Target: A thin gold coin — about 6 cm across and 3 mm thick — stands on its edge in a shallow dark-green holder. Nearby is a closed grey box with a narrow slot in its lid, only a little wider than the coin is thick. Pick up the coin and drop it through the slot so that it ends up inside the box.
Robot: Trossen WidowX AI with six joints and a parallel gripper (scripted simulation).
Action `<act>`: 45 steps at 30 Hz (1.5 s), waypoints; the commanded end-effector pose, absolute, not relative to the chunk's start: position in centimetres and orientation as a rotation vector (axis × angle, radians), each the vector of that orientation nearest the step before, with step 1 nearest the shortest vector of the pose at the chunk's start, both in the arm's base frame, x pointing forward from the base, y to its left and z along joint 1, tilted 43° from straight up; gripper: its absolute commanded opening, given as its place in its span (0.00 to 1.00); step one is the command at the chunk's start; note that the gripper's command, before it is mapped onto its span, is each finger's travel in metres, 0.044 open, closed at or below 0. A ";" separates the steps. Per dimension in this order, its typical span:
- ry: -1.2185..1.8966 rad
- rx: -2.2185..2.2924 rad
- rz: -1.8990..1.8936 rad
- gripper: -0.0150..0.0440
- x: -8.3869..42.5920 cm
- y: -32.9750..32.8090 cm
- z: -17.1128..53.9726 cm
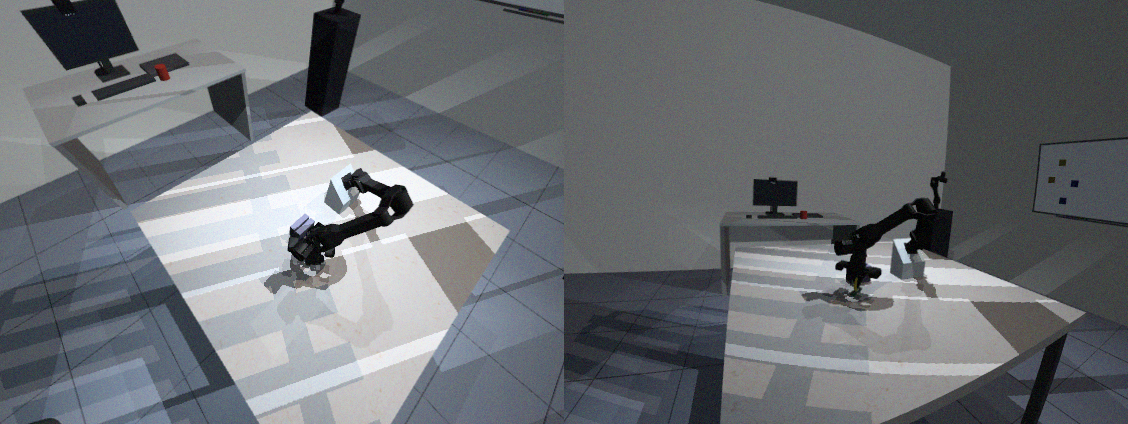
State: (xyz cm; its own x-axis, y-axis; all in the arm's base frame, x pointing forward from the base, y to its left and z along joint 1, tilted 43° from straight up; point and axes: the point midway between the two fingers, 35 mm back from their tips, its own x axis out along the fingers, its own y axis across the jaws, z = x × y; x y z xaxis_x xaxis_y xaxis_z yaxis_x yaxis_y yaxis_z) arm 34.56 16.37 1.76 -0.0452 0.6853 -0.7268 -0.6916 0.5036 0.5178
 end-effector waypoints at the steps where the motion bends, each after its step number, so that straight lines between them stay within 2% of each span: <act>1: 1.158 -0.012 1.109 0.25 35.0 15.6 2.7; 33: 1.162 -0.009 1.105 0.25 35.1 10.4 8.3; 45: 1.361 0.294 0.863 0.25 34.4 10.3 8.2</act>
State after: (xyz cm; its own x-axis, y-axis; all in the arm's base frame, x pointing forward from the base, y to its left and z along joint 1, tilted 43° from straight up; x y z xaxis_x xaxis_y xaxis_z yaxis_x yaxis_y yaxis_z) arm 34.61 10.33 8.04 -0.0369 0.6825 -0.7299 -0.4425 0.6437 0.6243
